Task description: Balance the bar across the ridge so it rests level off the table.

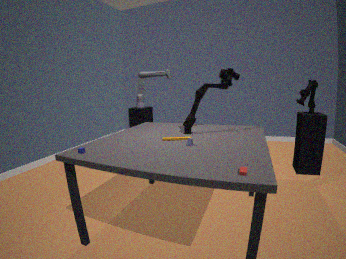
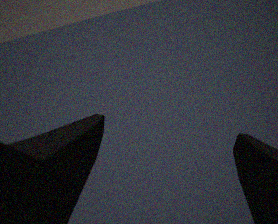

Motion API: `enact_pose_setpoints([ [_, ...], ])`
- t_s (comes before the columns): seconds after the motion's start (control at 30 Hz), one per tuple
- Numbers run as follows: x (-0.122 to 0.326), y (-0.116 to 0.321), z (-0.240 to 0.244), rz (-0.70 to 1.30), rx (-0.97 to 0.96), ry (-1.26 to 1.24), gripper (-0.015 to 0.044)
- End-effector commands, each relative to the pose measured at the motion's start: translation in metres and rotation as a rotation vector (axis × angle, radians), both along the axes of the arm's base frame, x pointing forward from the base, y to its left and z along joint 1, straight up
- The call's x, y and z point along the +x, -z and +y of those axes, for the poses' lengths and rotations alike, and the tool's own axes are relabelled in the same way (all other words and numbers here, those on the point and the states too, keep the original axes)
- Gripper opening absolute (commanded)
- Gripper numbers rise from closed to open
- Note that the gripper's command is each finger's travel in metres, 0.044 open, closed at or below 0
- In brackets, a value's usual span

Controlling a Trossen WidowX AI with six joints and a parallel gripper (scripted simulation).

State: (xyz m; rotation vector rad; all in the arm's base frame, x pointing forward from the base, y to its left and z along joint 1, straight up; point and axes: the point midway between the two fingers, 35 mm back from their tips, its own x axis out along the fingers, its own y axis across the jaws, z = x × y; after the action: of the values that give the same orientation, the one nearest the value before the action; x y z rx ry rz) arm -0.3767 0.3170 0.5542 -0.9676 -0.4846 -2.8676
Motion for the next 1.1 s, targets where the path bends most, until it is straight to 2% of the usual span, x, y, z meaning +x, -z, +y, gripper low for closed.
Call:
enact_pose_setpoints([
  [0.0, 0.013, 0.009, 0.023, -0.025, -0.061, 0.054, 0.0315],
  [0.57, 0.108, 0.048, 0.123, -0.106, -0.338, 0.347, 0.0315],
  [1.07, 0.219, 0.091, 0.180, -0.125, -0.591, 0.609, 0.0315],
])
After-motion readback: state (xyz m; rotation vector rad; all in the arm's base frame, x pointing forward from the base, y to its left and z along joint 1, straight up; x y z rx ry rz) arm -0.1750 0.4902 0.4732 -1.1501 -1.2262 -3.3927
